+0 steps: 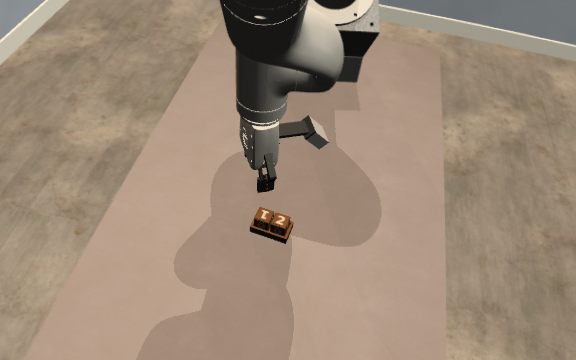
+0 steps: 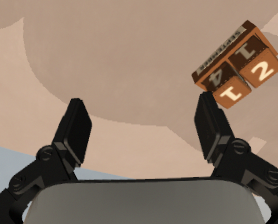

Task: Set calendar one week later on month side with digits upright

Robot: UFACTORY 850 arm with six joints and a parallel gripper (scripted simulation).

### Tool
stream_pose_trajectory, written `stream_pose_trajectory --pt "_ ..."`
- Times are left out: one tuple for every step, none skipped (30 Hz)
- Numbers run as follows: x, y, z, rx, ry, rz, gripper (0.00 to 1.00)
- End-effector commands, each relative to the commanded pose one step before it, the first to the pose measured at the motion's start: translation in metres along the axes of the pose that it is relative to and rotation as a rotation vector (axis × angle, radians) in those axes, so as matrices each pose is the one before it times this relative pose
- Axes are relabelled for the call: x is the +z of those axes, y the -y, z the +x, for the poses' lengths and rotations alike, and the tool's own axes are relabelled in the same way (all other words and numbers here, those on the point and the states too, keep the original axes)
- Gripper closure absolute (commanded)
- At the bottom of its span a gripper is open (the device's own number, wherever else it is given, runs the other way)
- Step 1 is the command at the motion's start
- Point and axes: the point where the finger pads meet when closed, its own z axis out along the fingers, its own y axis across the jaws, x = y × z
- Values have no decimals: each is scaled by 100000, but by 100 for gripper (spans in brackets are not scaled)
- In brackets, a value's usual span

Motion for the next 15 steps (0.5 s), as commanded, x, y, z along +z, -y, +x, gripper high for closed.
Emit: stream_pose_trajectory --pt "36 -915 -335 -24 55 -75 0" --pt "24 -401 -141 0 0 0 0" --pt "0 0 0 0 0 0 0" --pt "0 0 0 0 0 0 0" --pt "23 -377 -132 0 0 0 0" --pt "18 -305 -107 0 0 0 0" --pt "12 -202 -71 0 0 0 0" --pt "5 -92 -32 0 1 0 0" --pt "1 -16 -5 0 0 0 0" --pt "1 -15 -5 0 0 0 0" --pt "6 -89 -32 0 -1 0 0" --pt "12 -196 -69 0 0 0 0" --pt "18 -299 -105 0 0 0 0" --pt "22 -373 -130 0 2 0 0" --pt "24 -402 -140 0 2 0 0"
